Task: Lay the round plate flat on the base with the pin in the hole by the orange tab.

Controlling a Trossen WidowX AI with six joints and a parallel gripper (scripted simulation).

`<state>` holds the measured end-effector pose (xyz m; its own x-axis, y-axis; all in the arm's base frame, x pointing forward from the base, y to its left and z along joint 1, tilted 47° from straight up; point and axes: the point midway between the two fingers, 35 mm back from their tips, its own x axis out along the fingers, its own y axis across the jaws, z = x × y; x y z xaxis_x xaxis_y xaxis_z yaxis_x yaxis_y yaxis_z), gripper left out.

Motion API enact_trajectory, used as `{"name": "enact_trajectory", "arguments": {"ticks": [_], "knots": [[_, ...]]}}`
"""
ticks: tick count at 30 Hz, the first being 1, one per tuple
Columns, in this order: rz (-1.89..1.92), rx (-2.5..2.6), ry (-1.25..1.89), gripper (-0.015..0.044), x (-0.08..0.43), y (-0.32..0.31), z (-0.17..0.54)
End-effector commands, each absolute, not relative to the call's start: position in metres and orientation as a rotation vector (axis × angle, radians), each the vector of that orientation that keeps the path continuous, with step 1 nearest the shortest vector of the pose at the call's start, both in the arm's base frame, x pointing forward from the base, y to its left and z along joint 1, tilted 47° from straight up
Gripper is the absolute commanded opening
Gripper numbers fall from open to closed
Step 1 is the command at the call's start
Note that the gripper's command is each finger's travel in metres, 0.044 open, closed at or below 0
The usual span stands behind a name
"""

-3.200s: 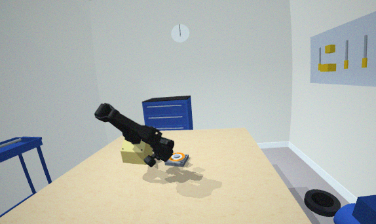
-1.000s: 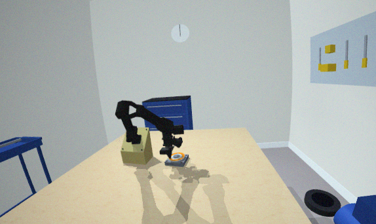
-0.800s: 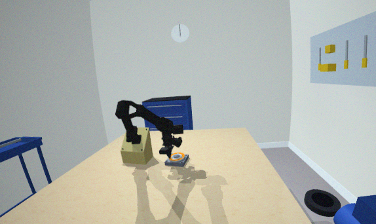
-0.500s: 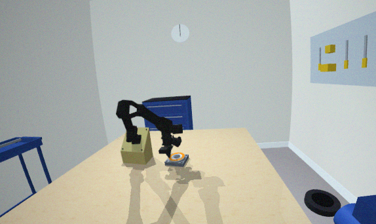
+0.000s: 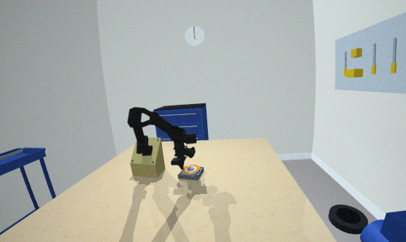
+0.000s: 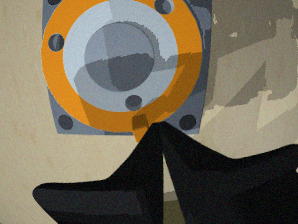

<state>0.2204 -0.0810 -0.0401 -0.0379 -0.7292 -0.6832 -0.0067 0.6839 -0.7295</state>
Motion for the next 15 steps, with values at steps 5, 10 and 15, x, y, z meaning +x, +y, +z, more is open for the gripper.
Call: {"name": "enact_trajectory", "arguments": {"ticks": [5, 10, 15], "knots": [[-0.649, -0.632, 1.527, 0.0, 0.215, -0.075, -0.049], [-0.649, -0.632, 1.527, 0.0, 0.215, -0.072, -0.052], [-0.648, -0.632, 1.527, 0.0, 0.216, -0.068, -0.056]]}}
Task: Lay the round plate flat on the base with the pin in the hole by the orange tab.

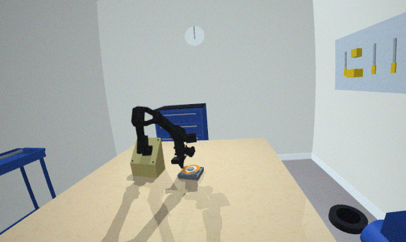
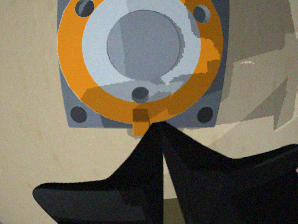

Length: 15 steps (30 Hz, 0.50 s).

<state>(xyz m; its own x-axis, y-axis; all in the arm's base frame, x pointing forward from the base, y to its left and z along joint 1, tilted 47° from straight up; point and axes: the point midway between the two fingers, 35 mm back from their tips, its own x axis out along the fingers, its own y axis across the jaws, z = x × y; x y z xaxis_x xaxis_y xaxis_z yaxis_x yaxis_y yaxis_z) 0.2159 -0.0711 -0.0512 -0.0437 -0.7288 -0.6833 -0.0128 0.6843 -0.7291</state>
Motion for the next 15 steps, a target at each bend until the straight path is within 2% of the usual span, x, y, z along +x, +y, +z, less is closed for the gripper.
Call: {"name": "enact_trajectory", "arguments": {"ticks": [1, 15], "knots": [[-0.648, -0.632, 1.527, 0.0, 0.216, -0.068, -0.057], [-0.648, -0.631, 1.526, 0.0, 0.22, -0.056, -0.067]]}}
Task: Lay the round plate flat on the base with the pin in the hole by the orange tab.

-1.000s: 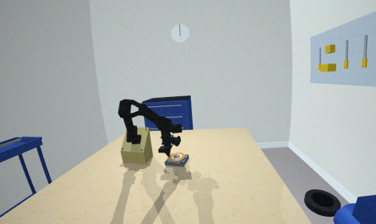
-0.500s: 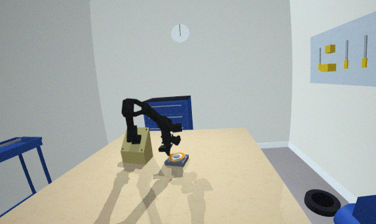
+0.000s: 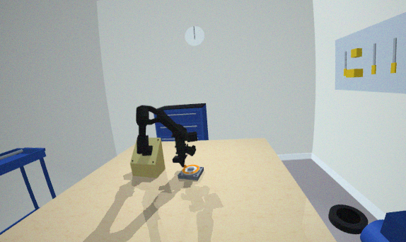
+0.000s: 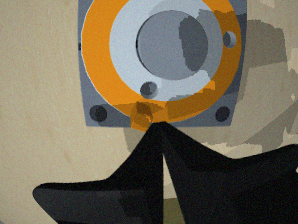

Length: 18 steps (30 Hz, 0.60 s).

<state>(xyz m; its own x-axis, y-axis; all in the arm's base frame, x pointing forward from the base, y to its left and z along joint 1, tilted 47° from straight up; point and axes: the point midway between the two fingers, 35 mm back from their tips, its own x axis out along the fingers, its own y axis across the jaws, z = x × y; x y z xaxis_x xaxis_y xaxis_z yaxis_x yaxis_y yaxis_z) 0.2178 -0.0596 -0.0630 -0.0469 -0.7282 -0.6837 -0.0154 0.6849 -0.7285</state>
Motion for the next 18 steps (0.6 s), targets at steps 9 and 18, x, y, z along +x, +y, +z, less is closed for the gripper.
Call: {"name": "enact_trajectory", "arguments": {"ticks": [9, 18], "knots": [[-0.647, -0.63, 1.526, 0.0, 0.226, -0.047, -0.074], [-0.647, -0.629, 1.525, 0.0, 0.233, -0.04, -0.079]]}}
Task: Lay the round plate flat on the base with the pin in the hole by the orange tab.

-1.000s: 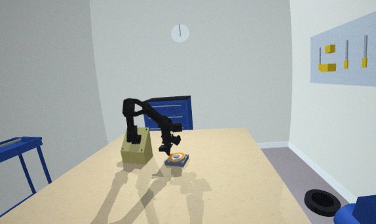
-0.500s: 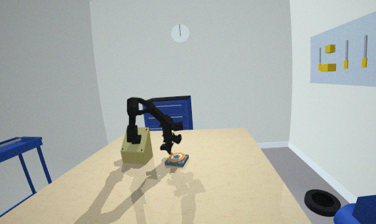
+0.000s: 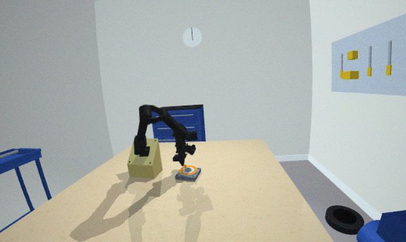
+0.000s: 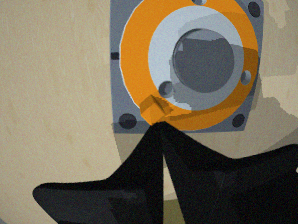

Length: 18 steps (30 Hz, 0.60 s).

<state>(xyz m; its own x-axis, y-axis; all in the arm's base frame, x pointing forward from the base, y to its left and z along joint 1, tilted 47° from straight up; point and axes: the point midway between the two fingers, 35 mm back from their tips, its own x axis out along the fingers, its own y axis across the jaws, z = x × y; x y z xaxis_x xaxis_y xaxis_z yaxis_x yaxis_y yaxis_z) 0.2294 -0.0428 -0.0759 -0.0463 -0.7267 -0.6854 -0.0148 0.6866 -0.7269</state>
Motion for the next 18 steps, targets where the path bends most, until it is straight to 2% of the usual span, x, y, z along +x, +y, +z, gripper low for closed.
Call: {"name": "enact_trajectory", "arguments": {"ticks": [1, 18], "knots": [[-0.647, -0.629, 1.525, 0.0, 0.234, -0.039, -0.08], [-0.647, -0.628, 1.524, 0.0, 0.251, -0.032, -0.087]]}}
